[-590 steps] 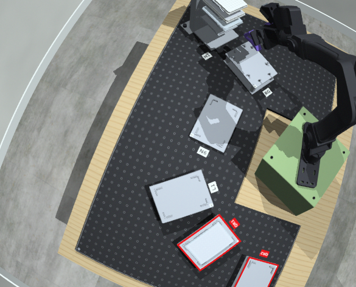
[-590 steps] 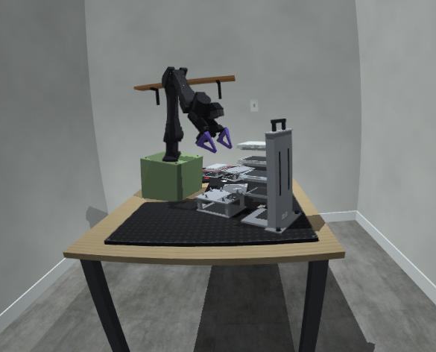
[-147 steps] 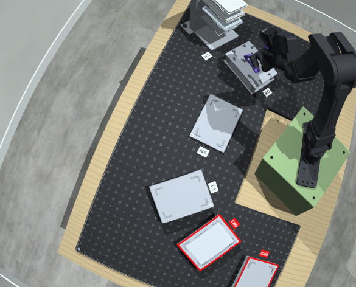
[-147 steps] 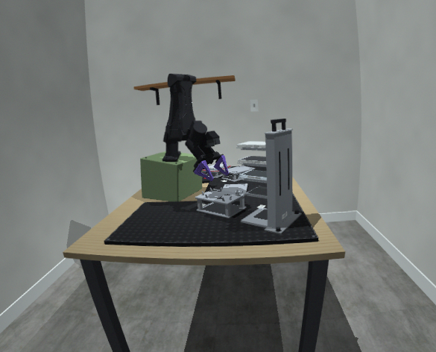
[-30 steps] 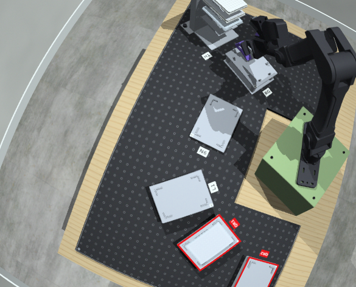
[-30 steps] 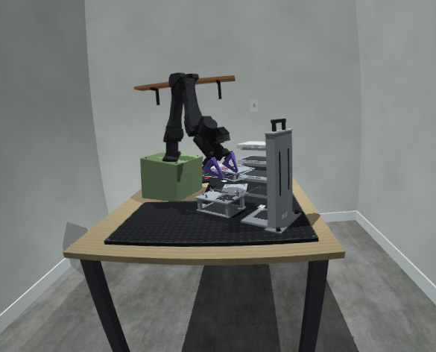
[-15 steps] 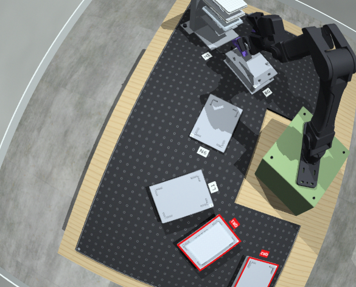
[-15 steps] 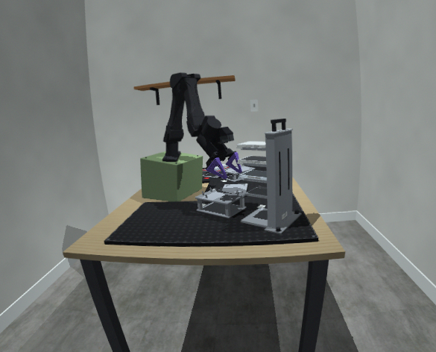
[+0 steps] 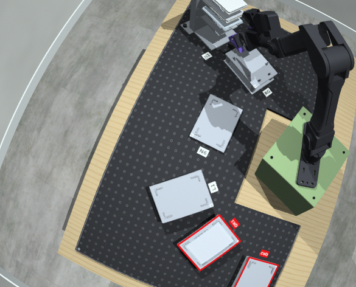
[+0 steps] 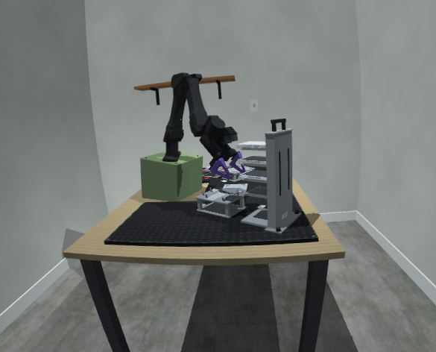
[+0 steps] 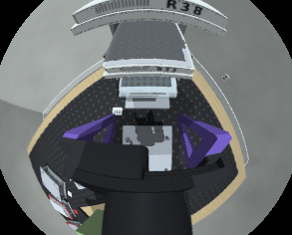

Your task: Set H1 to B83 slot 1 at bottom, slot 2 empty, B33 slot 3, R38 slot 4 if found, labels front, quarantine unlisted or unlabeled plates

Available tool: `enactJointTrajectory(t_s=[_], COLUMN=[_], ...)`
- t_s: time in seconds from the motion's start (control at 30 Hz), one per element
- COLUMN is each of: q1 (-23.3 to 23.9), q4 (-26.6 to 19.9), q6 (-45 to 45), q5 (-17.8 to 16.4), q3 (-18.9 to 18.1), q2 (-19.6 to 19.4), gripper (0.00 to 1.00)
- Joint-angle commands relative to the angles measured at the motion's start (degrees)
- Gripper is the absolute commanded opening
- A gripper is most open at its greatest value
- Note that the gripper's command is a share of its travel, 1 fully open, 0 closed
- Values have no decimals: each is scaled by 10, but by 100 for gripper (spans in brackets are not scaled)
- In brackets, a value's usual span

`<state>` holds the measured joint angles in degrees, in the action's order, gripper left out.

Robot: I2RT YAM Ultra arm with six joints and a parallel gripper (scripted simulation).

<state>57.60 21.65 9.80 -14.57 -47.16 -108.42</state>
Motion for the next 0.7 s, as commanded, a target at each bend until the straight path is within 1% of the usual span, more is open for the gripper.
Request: enactJointTrajectory(t_s=[0.0,0.1,0.17,0.2,0.23,0.27,0.67], q1=[-6,-9,-9,-6,-9,-11,-18], q4=[-11,-15,-15,-17,-18,-19,-36], q6=[-5,-6,-6,-5,-6,-7,-12], q5=[5,6,6,5,6,7,13], q3=[-28,-37,-37,-41,-44,-47,-88], q2=[-8,-12,-12,-3,-16,-19,-39], gripper=[100,100,100,100,100,100,100])
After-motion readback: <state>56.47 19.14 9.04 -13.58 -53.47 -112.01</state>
